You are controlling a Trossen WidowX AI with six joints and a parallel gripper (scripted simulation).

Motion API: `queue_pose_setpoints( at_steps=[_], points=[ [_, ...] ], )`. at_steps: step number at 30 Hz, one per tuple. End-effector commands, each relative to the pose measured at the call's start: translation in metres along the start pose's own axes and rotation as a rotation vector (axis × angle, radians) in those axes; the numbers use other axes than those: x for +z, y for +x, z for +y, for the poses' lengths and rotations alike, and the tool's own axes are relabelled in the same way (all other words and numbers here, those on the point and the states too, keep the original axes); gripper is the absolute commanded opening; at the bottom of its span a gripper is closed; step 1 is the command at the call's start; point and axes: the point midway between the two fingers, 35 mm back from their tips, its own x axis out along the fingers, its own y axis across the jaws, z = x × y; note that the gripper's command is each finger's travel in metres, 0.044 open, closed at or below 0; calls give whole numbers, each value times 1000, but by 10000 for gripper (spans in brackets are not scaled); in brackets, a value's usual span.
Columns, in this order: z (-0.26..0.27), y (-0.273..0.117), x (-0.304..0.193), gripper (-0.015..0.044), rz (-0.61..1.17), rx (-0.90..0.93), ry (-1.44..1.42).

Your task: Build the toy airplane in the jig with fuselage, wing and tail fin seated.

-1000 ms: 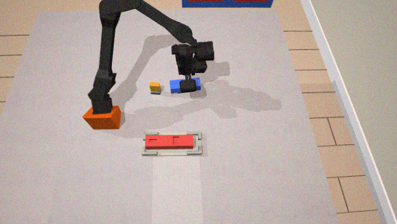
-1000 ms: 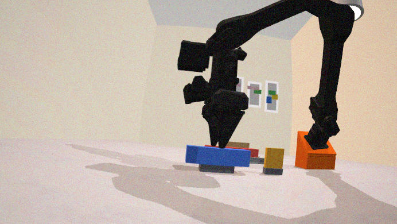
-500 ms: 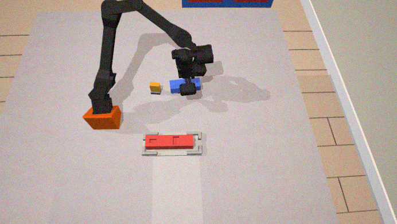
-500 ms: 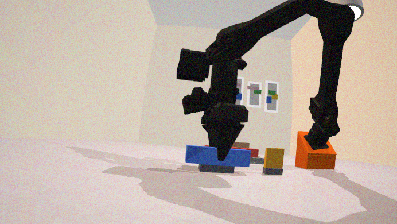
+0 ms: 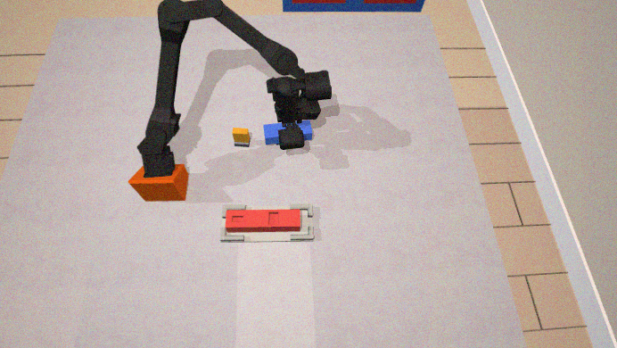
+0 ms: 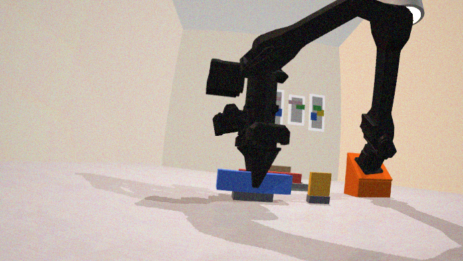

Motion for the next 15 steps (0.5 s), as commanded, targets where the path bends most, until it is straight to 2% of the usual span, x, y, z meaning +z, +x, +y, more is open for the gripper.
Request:
queue_pose_setpoints(
  at_steps=[1,7,15],
  points=[
    [-1,2,0,150,5,0,5],
    [-1,-4,1,0,8,-2,8],
    [-3,-24,4,0,12,-7,13]
  ],
)
